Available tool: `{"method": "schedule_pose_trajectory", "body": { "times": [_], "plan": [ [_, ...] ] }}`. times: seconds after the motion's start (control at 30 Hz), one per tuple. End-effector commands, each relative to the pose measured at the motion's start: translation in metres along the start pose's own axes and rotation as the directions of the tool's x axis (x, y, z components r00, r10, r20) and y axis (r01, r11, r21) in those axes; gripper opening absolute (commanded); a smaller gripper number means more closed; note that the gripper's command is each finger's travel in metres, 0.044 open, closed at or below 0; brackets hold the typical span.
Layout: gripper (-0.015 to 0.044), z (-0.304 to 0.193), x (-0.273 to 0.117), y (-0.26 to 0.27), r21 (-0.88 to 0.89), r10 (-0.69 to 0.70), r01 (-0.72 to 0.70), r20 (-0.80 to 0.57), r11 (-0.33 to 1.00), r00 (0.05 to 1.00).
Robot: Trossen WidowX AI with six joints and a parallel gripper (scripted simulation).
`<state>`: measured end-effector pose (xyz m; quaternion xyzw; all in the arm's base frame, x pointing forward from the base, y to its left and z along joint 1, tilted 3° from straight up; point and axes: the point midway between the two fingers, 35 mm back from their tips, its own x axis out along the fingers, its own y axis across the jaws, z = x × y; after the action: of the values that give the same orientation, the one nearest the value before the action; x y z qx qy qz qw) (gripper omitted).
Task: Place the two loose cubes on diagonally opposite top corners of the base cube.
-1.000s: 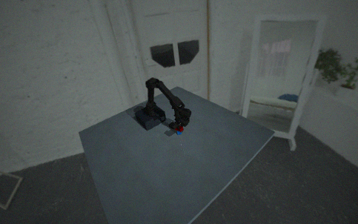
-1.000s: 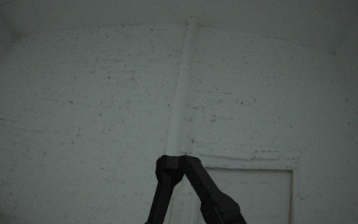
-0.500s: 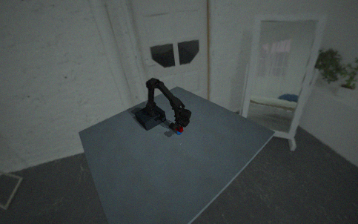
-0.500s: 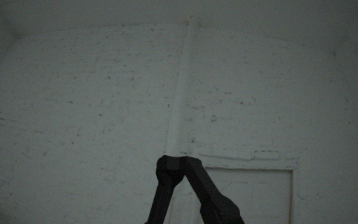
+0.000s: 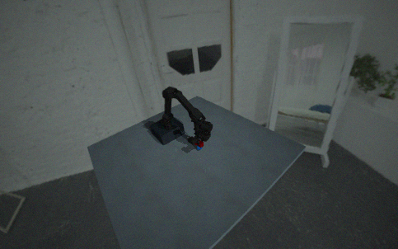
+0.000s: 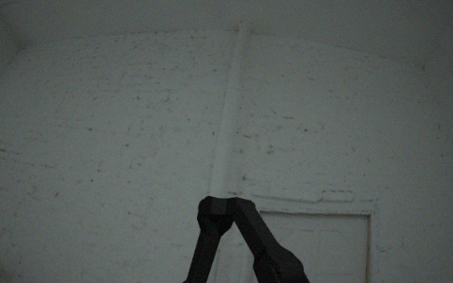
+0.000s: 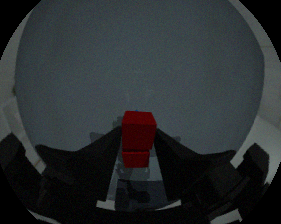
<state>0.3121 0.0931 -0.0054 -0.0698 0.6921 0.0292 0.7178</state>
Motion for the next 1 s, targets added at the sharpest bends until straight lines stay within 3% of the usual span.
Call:
{"method": "schedule_pose_trajectory", "body": {
  "times": [0.0,0.97],
  "plan": [
    [0.0205,0.000,0.001,0.001,0.001,0.004,-0.004,0.001,1.000,1.000],
    [0.0205,0.000,-0.036,0.000,0.000,0.000,0.000,0.000,1.000,1.000]
  ]
}}
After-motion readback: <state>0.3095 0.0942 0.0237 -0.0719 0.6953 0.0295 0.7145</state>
